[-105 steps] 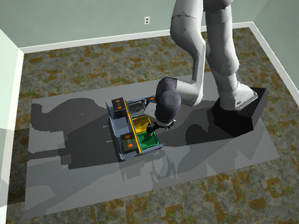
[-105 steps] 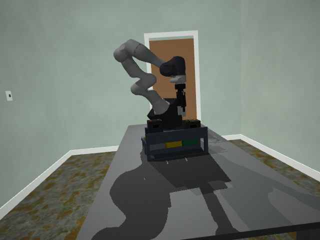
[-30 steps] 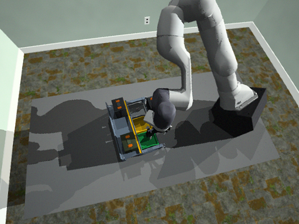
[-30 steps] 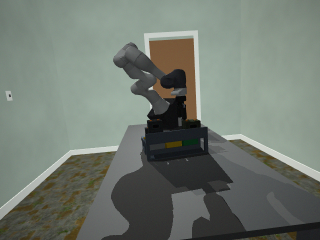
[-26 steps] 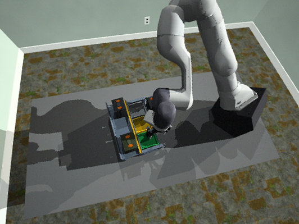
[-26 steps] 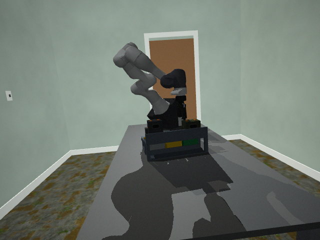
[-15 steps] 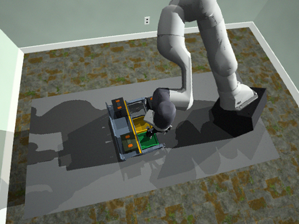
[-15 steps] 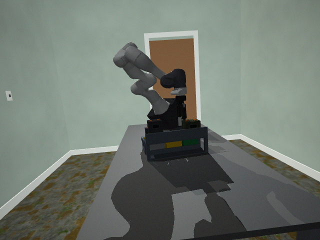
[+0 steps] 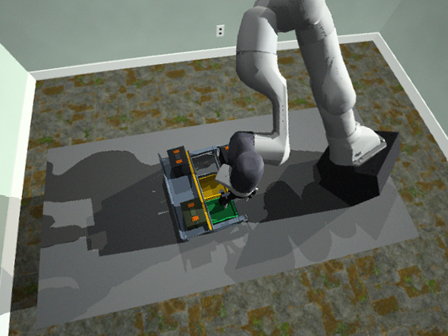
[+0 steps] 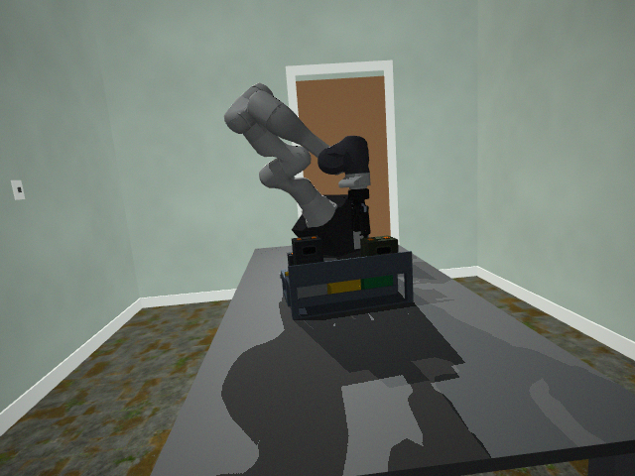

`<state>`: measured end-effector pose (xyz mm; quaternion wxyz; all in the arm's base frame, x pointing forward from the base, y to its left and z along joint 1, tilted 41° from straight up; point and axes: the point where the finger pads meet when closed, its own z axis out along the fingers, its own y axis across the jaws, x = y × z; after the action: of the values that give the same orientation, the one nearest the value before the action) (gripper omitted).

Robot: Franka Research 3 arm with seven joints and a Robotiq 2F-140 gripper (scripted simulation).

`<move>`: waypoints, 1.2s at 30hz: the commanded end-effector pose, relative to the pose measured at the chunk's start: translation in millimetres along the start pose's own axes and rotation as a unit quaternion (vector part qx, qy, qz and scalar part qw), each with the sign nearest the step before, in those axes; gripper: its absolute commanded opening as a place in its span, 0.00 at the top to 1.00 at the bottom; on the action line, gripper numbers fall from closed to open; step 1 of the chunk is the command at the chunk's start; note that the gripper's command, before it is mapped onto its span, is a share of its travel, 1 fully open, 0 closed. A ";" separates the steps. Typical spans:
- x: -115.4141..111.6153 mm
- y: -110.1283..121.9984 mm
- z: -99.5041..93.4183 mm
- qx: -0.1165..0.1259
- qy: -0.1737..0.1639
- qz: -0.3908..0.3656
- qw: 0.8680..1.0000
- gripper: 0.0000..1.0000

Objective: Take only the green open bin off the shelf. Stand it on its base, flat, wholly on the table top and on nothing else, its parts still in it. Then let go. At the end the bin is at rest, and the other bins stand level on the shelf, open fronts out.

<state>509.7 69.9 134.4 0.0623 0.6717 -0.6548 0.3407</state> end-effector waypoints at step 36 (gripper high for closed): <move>0.3 0.3 22.5 0.000 0.001 -0.002 1.000 0.43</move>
<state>512.6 66.6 128.0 0.0645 0.6764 -0.6500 0.3404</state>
